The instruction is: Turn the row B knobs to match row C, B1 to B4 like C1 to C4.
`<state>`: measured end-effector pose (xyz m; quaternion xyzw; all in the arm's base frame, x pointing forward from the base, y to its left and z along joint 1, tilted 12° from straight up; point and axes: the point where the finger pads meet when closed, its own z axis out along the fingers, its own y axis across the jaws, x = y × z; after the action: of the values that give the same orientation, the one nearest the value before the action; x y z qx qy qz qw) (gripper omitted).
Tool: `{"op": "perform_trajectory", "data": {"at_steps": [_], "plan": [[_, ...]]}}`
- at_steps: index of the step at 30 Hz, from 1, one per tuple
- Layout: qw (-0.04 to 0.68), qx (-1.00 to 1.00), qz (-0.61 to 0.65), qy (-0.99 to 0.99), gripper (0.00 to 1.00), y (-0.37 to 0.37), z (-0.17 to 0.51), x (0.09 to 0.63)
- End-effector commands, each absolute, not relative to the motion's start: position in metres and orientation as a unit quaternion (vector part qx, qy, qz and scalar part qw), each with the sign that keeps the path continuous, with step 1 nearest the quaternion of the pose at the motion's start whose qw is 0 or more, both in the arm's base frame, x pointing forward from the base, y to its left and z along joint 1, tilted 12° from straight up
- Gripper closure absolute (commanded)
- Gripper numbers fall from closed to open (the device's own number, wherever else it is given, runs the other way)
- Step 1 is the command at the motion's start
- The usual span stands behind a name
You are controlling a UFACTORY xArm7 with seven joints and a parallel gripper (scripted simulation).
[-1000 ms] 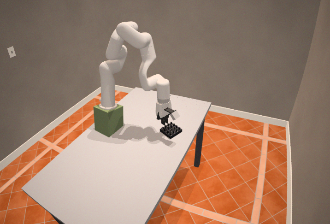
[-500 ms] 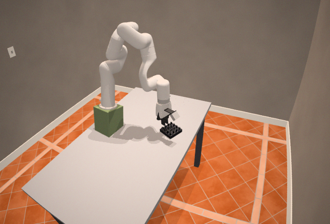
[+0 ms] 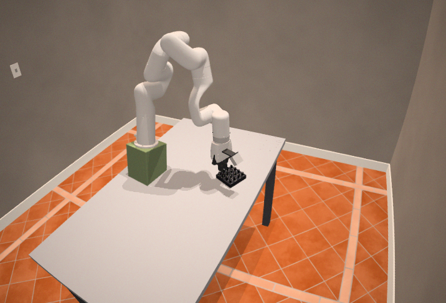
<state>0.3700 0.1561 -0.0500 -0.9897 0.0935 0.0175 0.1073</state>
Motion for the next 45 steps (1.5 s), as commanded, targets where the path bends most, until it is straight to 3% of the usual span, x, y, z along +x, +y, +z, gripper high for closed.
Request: {"op": "perform_trajectory", "data": {"at_steps": [1,45], "plan": [[0.108,-0.99,0.016,0.094,0.81,0.157,-0.055,0.372],[0.108,-0.99,0.016,0.094,0.81,0.162,-0.075,0.371]]}}
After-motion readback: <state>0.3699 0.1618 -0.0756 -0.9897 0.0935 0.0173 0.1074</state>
